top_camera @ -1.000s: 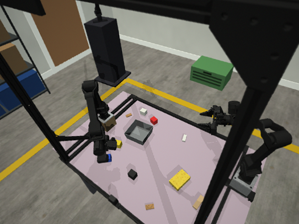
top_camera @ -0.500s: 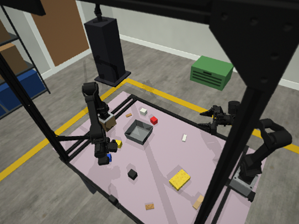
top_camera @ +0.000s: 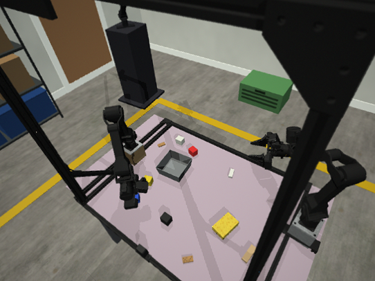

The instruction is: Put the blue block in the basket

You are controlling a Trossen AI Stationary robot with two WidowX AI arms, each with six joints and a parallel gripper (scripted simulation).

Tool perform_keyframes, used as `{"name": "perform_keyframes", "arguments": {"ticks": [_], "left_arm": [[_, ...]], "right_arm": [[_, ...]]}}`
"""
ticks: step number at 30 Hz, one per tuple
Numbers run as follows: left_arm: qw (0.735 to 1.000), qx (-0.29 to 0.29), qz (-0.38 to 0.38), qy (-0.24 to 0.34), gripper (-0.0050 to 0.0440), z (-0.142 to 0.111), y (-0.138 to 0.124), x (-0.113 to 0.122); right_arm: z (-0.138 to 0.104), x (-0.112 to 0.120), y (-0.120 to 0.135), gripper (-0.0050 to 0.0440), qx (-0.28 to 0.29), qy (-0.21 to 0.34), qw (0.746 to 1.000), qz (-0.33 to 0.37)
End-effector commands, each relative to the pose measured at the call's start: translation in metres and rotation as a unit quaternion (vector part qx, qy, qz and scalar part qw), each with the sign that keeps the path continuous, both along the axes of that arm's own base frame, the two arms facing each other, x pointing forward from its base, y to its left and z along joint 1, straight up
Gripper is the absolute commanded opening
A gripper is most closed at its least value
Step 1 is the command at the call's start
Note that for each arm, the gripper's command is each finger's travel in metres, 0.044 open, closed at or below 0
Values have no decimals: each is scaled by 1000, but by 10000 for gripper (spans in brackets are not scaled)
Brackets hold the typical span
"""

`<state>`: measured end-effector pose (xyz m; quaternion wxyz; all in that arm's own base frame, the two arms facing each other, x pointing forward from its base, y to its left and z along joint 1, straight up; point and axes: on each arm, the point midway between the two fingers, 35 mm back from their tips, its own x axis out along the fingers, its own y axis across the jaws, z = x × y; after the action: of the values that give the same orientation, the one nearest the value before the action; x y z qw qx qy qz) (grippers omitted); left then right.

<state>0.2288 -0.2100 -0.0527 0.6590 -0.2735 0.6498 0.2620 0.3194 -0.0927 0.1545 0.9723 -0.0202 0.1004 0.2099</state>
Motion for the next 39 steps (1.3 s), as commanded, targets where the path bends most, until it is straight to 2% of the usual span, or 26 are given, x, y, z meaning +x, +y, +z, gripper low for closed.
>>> {"name": "perform_keyframes", "arguments": {"ticks": [1,2,7,12,27,31,33,37,39], "left_arm": [[1000,5,1,9,400,-6,3,-4],[1000,5,1,9,400,-6,3,-4],[1000,5,1,9,280,-6,3,-4],[1000,5,1,9,267,-6,3,-4],[1000,5,1,9,167,-6,3,-4],[1000,5,1,9,153,-6,3,-4],[1000,5,1,9,105,-2,2,-4],[1000,5,1,9,9,24,0,-2],[1000,5,1,9,0,38,0,-2]], "right_arm": [[0,0,1,400,-1,-1,1000,2],[0,0,1,400,-1,-1,1000,2],[0,0,1,400,-1,-1,1000,2],[0,0,1,400,-1,-1,1000,2],[0,0,1,400,-1,-1,1000,2],[0,0,1,400,-1,-1,1000,2],[0,0,1,400,-1,-1,1000,2],[0,0,1,400,-1,-1,1000,2],[0,0,1,400,-1,-1,1000,2]]}}
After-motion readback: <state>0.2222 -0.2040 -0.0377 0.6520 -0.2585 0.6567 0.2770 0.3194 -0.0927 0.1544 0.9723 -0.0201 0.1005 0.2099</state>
